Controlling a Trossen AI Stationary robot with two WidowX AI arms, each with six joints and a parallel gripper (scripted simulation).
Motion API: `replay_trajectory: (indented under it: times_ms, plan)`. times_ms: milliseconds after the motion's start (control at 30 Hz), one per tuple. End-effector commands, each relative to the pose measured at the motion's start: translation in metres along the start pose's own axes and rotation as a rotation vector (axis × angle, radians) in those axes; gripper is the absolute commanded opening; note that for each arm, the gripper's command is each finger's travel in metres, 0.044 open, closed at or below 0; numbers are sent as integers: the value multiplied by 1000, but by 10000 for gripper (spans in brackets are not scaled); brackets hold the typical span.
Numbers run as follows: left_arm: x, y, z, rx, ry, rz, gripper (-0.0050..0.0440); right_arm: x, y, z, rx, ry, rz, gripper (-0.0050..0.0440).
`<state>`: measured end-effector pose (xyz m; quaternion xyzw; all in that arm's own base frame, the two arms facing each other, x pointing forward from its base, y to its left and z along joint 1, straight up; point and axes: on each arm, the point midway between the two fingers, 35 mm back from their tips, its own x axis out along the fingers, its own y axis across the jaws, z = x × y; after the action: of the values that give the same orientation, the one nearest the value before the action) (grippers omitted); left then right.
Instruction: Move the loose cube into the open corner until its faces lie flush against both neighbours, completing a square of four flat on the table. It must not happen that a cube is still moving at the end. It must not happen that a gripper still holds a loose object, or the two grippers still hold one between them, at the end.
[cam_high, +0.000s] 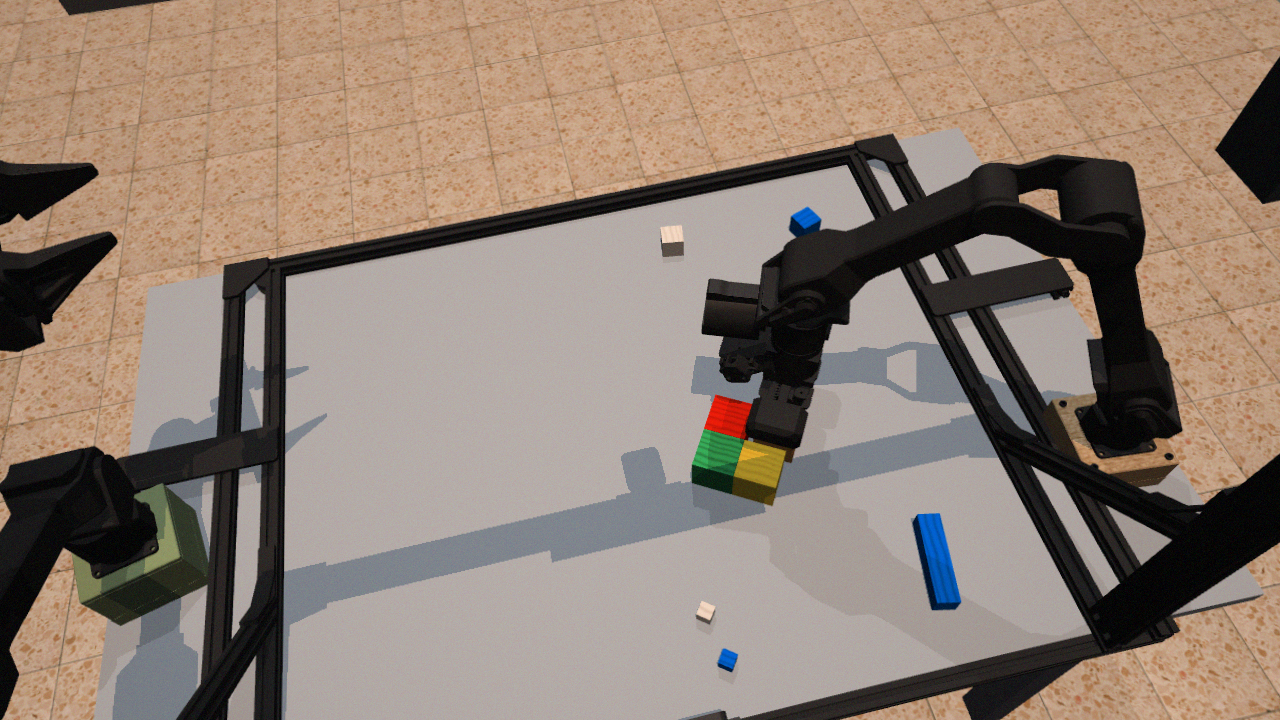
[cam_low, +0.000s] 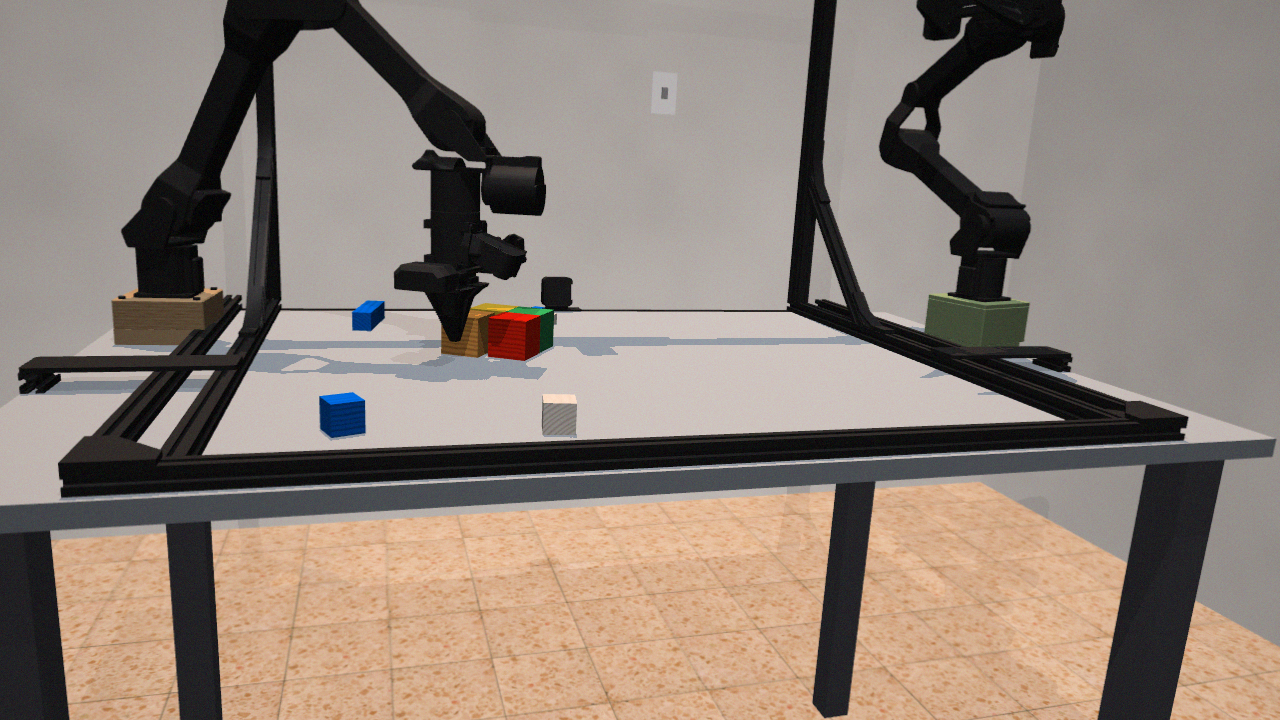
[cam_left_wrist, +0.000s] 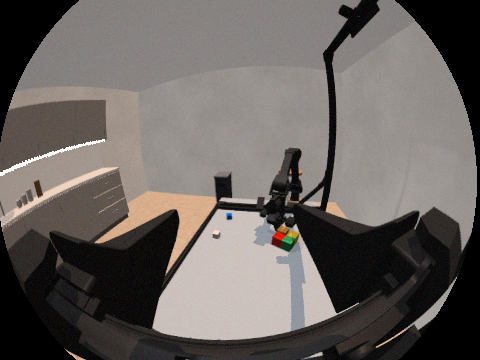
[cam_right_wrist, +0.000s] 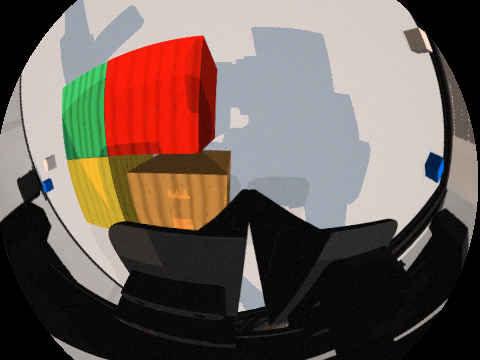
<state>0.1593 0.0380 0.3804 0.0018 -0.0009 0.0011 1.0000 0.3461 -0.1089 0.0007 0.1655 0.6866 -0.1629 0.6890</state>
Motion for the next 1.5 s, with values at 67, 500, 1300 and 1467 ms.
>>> replay_trajectory:
  times_ms: [67,500,1300,1467]
  plan:
    - [0,0,0,-4,0,-2,400,1,3,0,2,2,-4,0]
    - [0,0,0,-4,0,-2,400,1,11,0,2,2,-4,0]
    - [0,0,0,-4,0,-2,400,-46,-36,2,11,3,-1,0]
    - [0,0,0,-4,0,-2,400,-50,-36,2,12,3,-1,0]
